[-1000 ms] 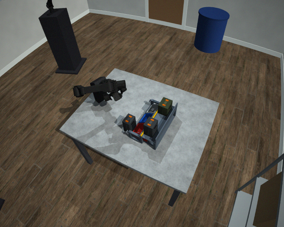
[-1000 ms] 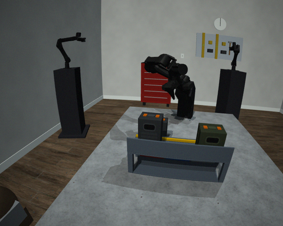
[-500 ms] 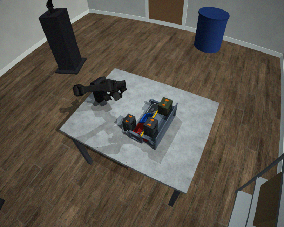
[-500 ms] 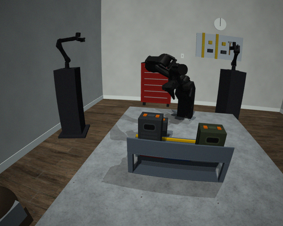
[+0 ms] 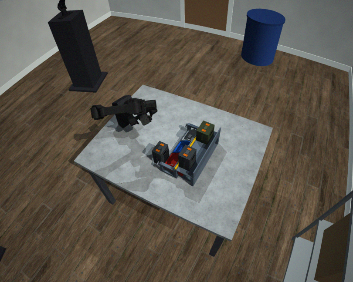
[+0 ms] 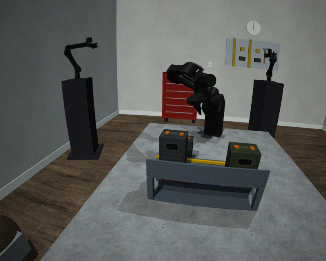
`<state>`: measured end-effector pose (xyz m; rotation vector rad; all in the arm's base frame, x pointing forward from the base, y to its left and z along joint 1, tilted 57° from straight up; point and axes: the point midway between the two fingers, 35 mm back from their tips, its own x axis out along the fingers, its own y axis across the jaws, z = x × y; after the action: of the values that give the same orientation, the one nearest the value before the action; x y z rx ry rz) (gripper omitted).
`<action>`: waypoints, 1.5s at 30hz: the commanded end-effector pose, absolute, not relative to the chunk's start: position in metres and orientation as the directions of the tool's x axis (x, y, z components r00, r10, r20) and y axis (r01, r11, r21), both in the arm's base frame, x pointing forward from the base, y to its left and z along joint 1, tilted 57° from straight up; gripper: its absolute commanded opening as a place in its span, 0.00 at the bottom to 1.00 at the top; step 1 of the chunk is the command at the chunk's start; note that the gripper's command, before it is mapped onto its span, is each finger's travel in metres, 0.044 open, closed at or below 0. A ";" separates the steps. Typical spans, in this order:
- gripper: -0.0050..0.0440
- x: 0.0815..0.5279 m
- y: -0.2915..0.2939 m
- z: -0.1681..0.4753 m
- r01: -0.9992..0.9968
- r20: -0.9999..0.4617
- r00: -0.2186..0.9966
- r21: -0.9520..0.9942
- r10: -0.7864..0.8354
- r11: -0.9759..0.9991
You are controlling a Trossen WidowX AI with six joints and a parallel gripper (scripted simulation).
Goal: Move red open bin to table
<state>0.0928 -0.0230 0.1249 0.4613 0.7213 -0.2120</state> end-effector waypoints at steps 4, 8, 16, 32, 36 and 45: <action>1.00 0.071 -0.005 0.080 0.212 -0.498 0.866 0.274 -0.050 0.938; 1.00 0.071 -0.005 0.080 0.212 -0.498 0.866 0.274 -0.050 0.938; 1.00 0.071 -0.005 0.080 0.212 -0.498 0.866 0.274 -0.050 0.938; 1.00 0.071 -0.005 0.080 0.212 -0.498 0.866 0.274 -0.050 0.938; 1.00 0.071 -0.005 0.080 0.212 -0.498 0.866 0.274 -0.050 0.938; 1.00 0.080 -0.012 0.098 0.426 -0.647 0.760 0.427 -0.060 0.797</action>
<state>0.0928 -0.0230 0.1249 0.4613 0.7213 -0.2120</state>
